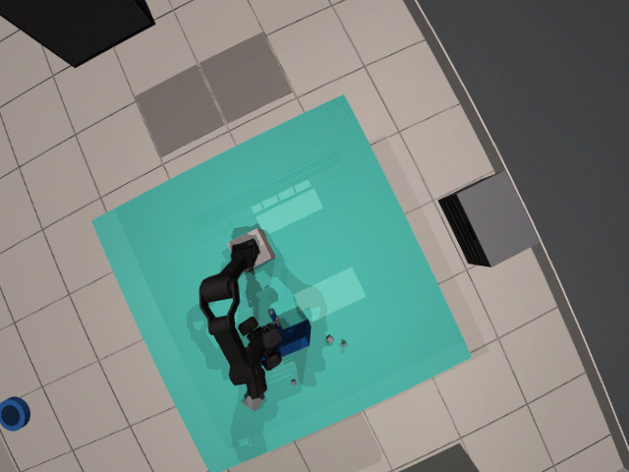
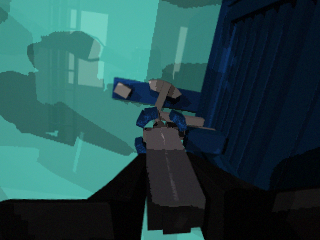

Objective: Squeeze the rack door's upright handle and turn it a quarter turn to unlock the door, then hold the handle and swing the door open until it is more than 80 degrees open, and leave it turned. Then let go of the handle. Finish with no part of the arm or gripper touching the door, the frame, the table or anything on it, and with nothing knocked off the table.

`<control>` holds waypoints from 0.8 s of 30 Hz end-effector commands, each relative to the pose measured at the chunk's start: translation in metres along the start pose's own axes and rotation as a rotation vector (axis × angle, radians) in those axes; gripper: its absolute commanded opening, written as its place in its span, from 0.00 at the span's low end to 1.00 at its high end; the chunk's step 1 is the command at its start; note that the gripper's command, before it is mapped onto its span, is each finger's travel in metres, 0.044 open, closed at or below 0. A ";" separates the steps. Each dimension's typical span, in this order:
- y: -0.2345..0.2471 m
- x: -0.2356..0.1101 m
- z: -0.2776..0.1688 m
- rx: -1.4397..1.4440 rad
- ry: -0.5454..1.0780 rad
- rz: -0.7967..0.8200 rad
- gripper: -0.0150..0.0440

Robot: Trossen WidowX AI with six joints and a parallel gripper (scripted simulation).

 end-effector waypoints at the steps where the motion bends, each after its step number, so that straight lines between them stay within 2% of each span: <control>1: 0.000 0.000 0.001 0.012 -0.004 0.000 0.27; 24: 0.019 0.000 0.014 0.478 -0.005 0.003 0.27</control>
Point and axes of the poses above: the point midway between the two fingers, 35 mm back from their tips, its own x axis out along the fingers, its own y axis across the jaws, z = x × y, the point moved 1 cm from there along -x, back along the fingers, and after that the axes turned 1 degree about x, right-handed, at the moved point
